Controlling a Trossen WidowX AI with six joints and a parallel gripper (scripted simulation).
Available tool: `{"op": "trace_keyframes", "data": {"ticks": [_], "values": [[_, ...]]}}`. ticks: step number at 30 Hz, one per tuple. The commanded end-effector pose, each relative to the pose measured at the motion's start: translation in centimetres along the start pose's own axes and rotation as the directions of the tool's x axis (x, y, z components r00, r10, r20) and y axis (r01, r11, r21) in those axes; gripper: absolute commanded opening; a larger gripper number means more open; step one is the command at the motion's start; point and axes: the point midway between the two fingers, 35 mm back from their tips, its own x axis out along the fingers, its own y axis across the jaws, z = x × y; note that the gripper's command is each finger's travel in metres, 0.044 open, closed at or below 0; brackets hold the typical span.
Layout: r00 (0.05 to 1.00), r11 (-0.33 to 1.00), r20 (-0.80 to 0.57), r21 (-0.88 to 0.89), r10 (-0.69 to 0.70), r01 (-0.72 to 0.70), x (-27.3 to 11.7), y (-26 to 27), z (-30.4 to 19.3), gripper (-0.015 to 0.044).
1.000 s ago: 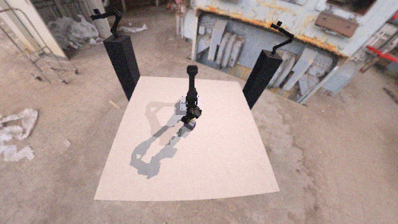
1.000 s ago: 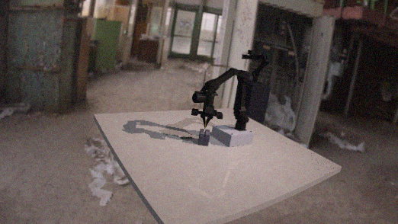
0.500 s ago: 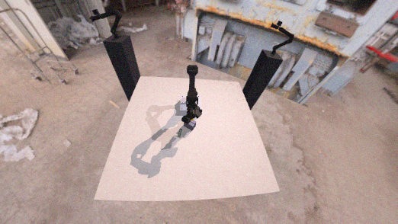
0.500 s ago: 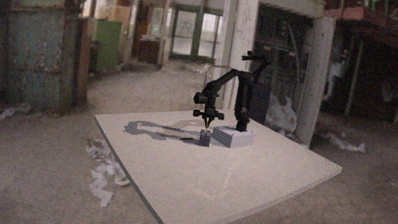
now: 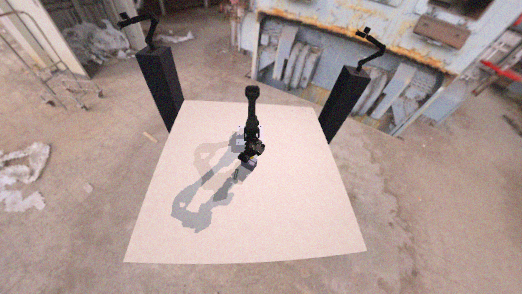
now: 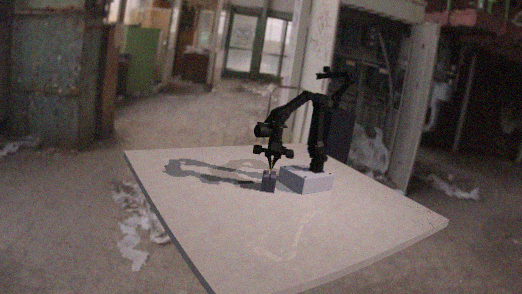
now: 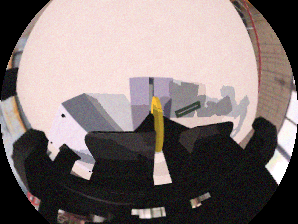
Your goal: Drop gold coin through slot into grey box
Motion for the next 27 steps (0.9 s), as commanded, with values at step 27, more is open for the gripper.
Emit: {"op": "trace_keyframes", "data": {"ticks": [27], "values": [[1.0,1.0,0.0,-0.001,0.0,0.0,1.2,0.0,0.0,0.0105]]}}
